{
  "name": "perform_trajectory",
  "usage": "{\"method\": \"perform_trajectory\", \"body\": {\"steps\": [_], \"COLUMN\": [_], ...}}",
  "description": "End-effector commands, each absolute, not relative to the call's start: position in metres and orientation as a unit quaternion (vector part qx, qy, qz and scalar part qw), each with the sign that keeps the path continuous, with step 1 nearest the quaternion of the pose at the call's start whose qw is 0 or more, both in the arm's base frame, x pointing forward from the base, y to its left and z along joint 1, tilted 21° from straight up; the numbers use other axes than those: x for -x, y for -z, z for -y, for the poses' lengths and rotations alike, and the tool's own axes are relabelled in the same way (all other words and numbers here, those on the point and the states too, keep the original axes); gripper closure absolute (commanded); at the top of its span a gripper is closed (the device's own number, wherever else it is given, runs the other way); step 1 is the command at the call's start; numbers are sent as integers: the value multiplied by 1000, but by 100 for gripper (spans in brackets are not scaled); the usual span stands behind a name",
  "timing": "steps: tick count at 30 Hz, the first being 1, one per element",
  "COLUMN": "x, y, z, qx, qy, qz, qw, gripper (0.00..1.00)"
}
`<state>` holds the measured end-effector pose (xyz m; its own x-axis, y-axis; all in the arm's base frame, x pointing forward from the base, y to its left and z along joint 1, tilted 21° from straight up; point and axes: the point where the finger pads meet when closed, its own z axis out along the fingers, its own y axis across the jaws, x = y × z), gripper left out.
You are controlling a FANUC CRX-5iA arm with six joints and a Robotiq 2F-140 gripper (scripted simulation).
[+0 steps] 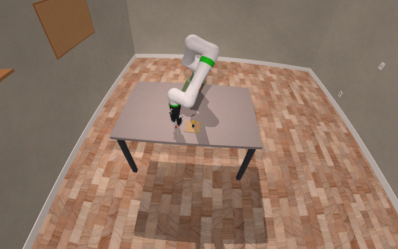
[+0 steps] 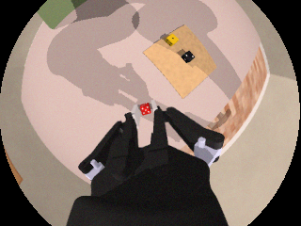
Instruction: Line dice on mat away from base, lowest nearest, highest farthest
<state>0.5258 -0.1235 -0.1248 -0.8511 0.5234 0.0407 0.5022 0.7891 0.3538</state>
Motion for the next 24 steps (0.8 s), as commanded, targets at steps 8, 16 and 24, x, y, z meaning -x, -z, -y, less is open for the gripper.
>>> {"method": "perform_trajectory", "body": {"steps": [8,16,24], "x": [-526,-526,-526], "y": [125,125,125], "z": [124,124,124], "qx": [-271,-271,-271], "qy": [-179,-179,-179], "qz": [-945,-945,-945], "qw": [30,30,30], "gripper": [79,91,91]}}
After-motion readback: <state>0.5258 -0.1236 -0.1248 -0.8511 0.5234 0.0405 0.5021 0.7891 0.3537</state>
